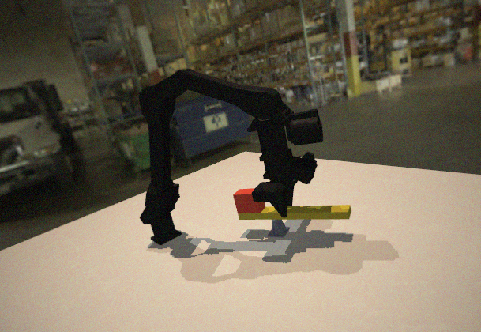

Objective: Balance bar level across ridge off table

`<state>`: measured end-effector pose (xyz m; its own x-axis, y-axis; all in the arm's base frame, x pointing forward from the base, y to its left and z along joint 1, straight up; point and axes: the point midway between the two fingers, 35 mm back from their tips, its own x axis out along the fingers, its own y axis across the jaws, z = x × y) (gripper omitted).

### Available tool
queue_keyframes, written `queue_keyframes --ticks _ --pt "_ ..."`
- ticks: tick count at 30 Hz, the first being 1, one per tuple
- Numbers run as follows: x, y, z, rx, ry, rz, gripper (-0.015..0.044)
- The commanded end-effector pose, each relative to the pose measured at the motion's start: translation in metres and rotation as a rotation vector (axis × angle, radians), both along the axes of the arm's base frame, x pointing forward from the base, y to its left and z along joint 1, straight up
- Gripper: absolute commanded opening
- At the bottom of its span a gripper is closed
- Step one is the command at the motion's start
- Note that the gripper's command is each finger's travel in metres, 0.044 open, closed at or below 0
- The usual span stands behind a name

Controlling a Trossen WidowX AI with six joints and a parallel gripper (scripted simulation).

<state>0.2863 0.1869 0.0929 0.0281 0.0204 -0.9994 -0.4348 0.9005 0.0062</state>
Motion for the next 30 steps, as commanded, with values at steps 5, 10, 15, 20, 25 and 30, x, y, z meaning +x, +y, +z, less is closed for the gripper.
queue_keyframes --ticks 5,10,15,20,25,30 --pt "0.0009 0.0002 -0.0029 -0.001 -0.001 -0.003 0.0000" --pt "0.0009 0.0002 -0.0032 -0.001 -0.001 -0.003 0.0000" --pt "0.0010 0.0002 -0.0033 -0.001 -0.001 -0.003 0.0000" --pt "0.0010 0.0002 -0.0007 -0.001 -0.001 -0.003 0.0000" --pt "0.0014 0.0005 -0.0008 -0.001 -0.001 -0.003 0.0000" --pt "0.0014 0.0005 -0.0008 -0.001 -0.001 -0.003 0.0000"
